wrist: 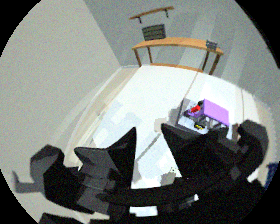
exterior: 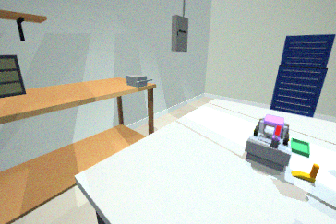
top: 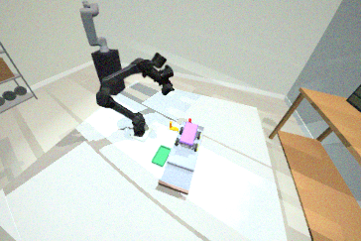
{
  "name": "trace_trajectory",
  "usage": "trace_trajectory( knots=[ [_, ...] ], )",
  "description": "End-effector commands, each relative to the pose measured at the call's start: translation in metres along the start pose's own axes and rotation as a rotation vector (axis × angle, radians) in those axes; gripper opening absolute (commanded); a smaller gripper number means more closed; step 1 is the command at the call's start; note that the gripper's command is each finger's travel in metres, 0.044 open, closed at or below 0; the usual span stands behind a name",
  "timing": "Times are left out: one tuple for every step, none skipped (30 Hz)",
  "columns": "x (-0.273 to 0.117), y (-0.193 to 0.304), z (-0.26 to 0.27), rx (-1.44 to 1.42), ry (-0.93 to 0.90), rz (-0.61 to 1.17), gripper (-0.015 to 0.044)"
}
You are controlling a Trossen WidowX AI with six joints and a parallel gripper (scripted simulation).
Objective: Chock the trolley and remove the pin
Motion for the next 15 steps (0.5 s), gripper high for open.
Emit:
trace_trajectory(
  knots=[
    [0.020, 0.003, -0.008, 0.233, 0.044, 0.105, 0.0190],
    [0.024, 0.004, -0.010, 0.291, 0.058, 0.128, 0.0190],
    [0.028, 0.005, -0.012, 0.350, 0.073, 0.150, 0.0190],
    [0.033, 0.006, -0.014, 0.408, 0.088, 0.172, 0.0190],
    [0.037, 0.008, -0.017, 0.466, 0.105, 0.194, 0.0190],
    [0.041, 0.009, -0.019, 0.525, 0.123, 0.215, 0.0190],
    [0.045, 0.010, -0.021, 0.583, 0.142, 0.235, 0.0190],
    [0.049, 0.011, -0.024, 0.642, 0.162, 0.255, 0.0190],
    [0.053, 0.013, -0.026, 0.701, 0.182, 0.274, 0.0190],
    [0.056, 0.014, -0.029, 0.760, 0.204, 0.293, 0.0190],
    [0.060, 0.016, -0.031, 0.818, 0.227, 0.311, 0.0190],
    [0.064, 0.018, -0.034, 0.877, 0.251, 0.328, 0.0190],
    [0.067, 0.019, -0.036, 0.936, 0.275, 0.345, 0.0190],
    [0.071, 0.021, -0.039, 0.994, 0.301, 0.361, 0.0190],
    [0.074, 0.023, -0.042, 1.053, 0.328, 0.377, 0.0190]
  ],
)
Point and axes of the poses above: the point midway between the two fingers, 35 mm back from their tips, its own x axis out along the fingers, its own z axis across the jaws, y = z × x, the point moved 9 cm from there along -x, back along the fingers, and after that the axes turned 15 degrees about -x, right-handed, at the moved point
